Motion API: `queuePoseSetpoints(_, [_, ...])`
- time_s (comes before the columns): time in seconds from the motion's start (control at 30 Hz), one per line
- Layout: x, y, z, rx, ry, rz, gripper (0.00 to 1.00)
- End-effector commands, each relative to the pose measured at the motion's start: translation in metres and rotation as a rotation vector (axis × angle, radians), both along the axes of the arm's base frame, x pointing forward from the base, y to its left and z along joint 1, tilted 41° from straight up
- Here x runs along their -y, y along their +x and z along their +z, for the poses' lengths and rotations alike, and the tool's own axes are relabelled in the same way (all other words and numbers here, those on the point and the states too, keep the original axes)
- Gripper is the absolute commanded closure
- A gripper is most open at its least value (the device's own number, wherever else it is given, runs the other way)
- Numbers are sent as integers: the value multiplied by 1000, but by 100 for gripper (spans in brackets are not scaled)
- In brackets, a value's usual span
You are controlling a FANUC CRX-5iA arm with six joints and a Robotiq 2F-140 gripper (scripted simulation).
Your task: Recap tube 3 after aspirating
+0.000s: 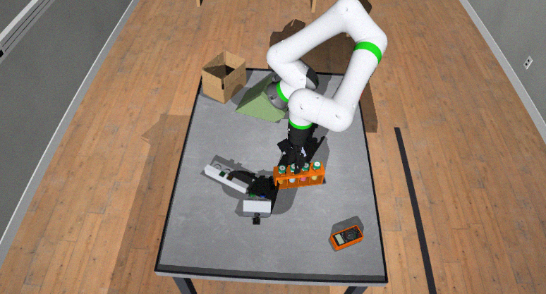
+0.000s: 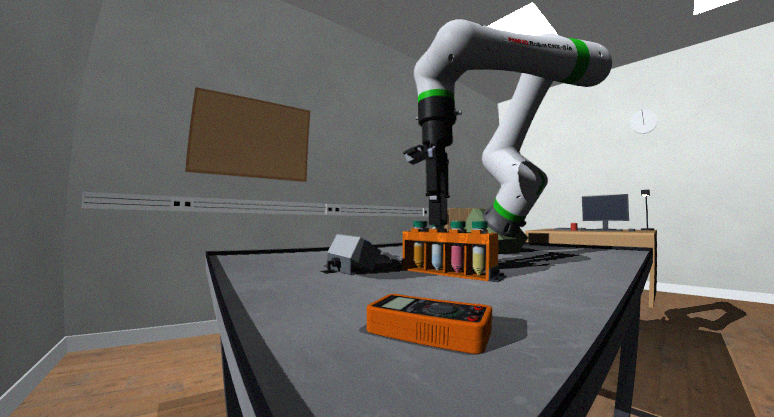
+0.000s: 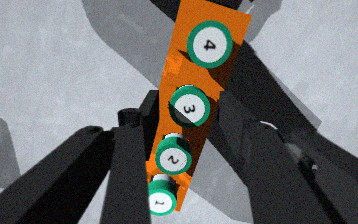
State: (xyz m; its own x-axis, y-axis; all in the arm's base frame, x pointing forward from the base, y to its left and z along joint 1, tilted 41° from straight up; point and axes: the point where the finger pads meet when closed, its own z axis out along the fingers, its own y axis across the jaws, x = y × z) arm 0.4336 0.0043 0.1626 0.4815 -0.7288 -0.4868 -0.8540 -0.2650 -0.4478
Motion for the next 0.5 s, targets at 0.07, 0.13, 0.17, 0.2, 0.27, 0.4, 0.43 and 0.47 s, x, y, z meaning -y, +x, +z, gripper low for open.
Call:
queuePoseSetpoints(0.07, [1, 0, 0, 1, -1, -1, 59])
queuePoseSetpoints(0.13, [1, 0, 0, 1, -1, -1, 59])
queuePoseSetpoints(0.17, [1, 0, 1, -52, 16, -63, 59])
queuePoseSetpoints(0.2, [1, 0, 1, -104, 32, -126, 59])
queuePoseSetpoints(0.27, [2, 0, 2, -164, 51, -197, 59])
queuePoseSetpoints(0.4, [3, 0, 2, -164, 51, -197, 59])
queuePoseSetpoints(0.43, [3, 0, 3, -164, 51, -197, 59])
queuePoseSetpoints(0.47, [3, -1, 3, -164, 51, -197, 59])
